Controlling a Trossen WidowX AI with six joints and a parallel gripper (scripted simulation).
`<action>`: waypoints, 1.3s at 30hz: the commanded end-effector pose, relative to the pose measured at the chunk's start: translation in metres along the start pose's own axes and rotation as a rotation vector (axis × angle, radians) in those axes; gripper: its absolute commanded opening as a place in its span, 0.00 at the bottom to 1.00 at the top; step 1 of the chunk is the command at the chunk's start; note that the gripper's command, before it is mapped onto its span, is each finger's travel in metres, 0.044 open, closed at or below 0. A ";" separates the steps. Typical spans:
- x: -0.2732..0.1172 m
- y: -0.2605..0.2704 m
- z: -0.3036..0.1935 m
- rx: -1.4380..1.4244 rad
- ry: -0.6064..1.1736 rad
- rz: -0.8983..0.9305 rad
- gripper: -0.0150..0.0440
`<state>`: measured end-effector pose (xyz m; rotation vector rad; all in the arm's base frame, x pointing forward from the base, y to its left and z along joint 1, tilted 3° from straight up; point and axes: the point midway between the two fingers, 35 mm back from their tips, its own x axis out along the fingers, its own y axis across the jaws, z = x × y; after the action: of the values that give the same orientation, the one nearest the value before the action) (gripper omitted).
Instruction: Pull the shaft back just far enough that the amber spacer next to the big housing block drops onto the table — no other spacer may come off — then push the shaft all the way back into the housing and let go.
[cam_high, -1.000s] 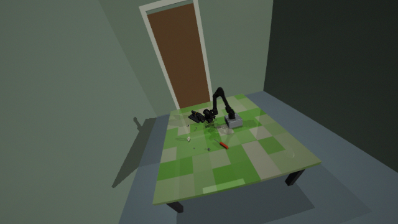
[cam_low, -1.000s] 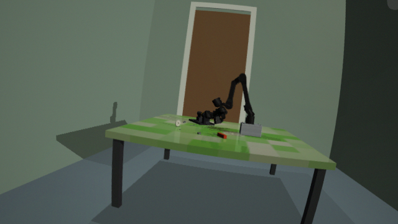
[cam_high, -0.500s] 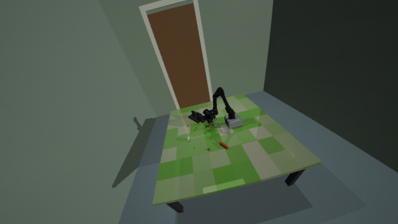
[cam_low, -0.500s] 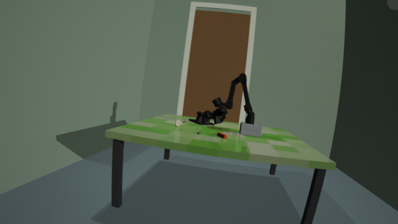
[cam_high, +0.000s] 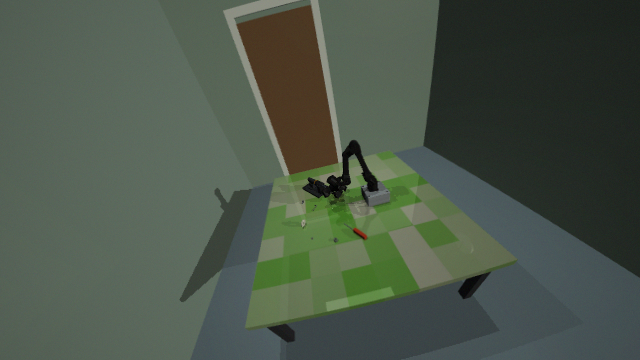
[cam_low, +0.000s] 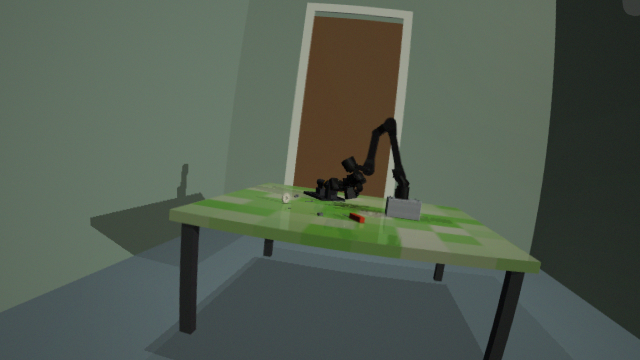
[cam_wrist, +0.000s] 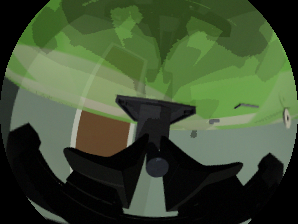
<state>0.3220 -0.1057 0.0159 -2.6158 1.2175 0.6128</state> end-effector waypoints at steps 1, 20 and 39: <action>-0.001 0.000 0.000 0.004 -0.001 0.000 0.25; -0.003 0.000 0.002 0.004 -0.001 0.000 0.25; -0.004 0.000 0.003 0.004 -0.001 0.000 0.25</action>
<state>0.3192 -0.1024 0.0156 -2.6155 1.2175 0.6134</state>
